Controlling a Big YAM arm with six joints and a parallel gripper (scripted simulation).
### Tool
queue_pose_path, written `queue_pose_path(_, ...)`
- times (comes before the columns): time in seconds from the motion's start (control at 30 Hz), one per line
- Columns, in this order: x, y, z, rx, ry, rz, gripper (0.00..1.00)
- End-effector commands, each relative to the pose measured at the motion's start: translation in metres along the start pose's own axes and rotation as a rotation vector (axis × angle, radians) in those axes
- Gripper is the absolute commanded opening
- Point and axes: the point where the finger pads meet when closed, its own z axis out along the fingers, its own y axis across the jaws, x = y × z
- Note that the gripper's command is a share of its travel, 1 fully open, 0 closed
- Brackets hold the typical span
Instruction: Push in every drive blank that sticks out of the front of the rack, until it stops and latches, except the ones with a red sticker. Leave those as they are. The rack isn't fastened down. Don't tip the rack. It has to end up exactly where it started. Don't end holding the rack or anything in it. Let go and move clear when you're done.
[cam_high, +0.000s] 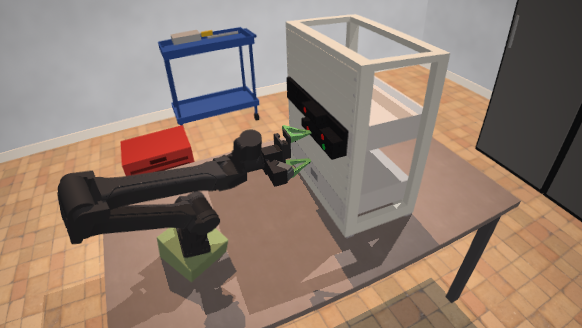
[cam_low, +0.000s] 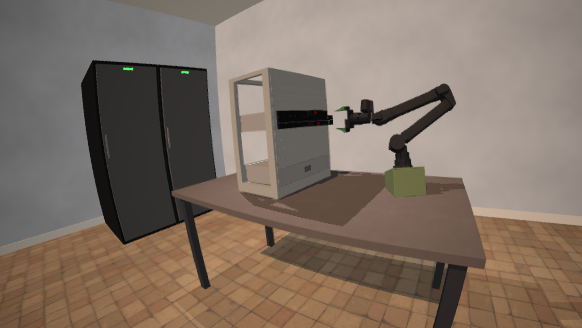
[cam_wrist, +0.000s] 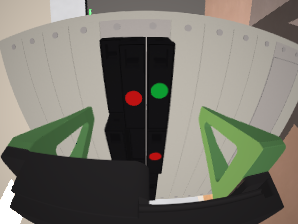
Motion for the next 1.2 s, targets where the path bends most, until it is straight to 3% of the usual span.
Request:
queue_pose_path(0.0, -0.0013, 0.0205, 0.0071, -0.025, 0.002, 0.018, 1.00)
queue_pose_path(0.13, -0.0013, 0.0205, 0.0071, -0.025, 0.002, 0.018, 1.00)
queue_pose_path(0.17, -0.0013, 0.0205, 0.0071, -0.025, 0.002, 0.018, 0.00)
queue_pose_path(1.17, -0.0013, 0.0205, 0.0071, -0.025, 0.002, 0.018, 0.00)
